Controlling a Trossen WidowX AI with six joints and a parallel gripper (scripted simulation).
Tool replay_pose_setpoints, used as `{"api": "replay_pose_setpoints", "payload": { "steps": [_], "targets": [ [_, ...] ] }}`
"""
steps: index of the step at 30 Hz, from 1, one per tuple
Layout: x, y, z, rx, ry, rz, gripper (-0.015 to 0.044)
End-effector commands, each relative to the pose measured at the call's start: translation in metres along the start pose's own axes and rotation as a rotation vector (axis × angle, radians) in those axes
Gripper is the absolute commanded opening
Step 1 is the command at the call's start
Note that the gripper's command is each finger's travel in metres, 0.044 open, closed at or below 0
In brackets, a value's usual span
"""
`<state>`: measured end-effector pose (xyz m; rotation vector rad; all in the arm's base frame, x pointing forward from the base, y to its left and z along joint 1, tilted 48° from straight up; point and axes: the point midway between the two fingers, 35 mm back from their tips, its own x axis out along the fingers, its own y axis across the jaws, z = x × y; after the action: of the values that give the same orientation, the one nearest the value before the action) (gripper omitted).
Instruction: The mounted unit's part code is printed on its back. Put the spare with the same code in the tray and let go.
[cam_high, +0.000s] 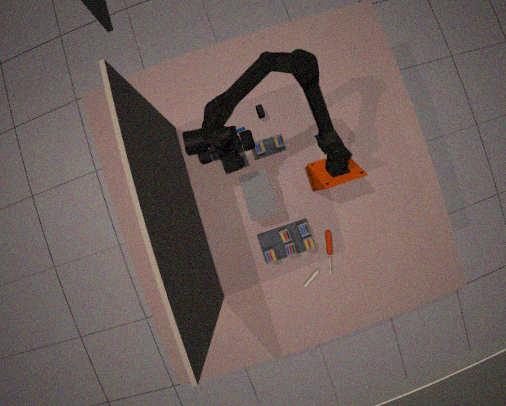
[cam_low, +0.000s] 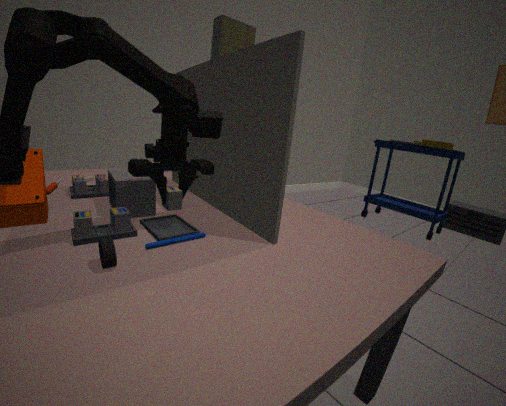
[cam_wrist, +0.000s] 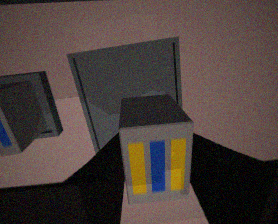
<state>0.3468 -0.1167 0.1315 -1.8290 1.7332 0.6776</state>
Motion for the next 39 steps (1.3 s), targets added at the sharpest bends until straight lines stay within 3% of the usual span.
{"api": "replay_pose_setpoints", "payload": {
  "steps": [1,39],
  "targets": [
    [0.003,0.001,-0.001,-0.003,0.006,0.000,0.0000],
    [0.034,0.006,-0.004,-0.004,0.017,0.000,0.0000]
  ]
}}
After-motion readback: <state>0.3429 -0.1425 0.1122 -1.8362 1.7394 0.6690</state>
